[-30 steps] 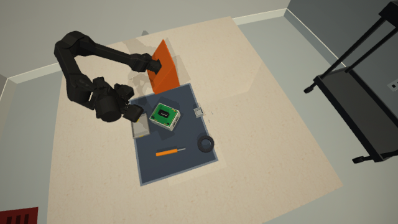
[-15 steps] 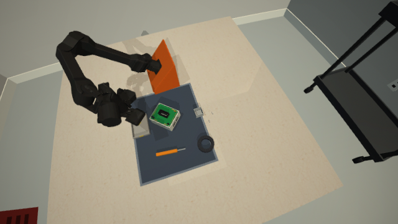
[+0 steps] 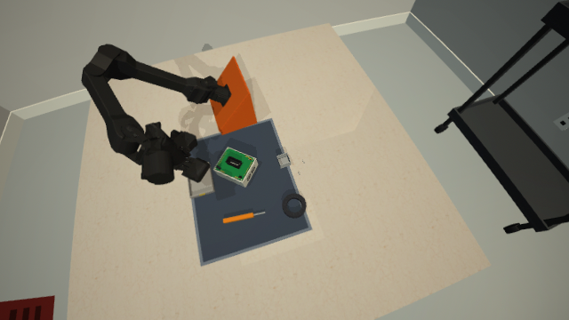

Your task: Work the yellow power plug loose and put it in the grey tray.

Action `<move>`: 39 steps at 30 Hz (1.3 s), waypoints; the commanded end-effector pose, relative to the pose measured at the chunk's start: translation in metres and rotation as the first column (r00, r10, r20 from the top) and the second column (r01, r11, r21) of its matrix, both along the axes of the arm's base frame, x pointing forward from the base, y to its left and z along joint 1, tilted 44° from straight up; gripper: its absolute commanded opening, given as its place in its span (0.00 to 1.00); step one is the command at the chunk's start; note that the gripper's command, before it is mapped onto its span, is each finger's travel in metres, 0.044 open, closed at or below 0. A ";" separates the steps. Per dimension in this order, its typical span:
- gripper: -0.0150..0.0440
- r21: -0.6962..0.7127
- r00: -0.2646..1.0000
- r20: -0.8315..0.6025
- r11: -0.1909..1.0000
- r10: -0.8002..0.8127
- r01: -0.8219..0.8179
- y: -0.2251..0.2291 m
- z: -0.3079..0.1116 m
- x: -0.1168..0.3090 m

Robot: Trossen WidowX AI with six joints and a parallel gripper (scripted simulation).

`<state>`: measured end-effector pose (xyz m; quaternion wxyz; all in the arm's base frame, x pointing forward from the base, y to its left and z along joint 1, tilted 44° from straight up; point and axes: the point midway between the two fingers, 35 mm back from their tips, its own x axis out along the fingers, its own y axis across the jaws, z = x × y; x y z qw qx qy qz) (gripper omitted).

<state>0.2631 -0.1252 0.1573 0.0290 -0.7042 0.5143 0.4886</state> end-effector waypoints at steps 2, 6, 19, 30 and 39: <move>0.25 0.001 1.000 -0.008 1.000 0.002 -0.002 -0.005 -0.007 -0.001; 0.25 0.001 1.000 -0.008 1.000 0.002 -0.002 -0.010 -0.012 -0.001; 0.25 -0.001 1.000 -0.008 1.000 0.002 -0.002 -0.024 -0.027 -0.002; 0.25 -0.004 1.000 -0.008 1.000 0.003 -0.003 -0.035 -0.037 -0.003; 0.25 -0.004 1.000 -0.008 1.000 0.003 -0.003 -0.035 -0.037 -0.003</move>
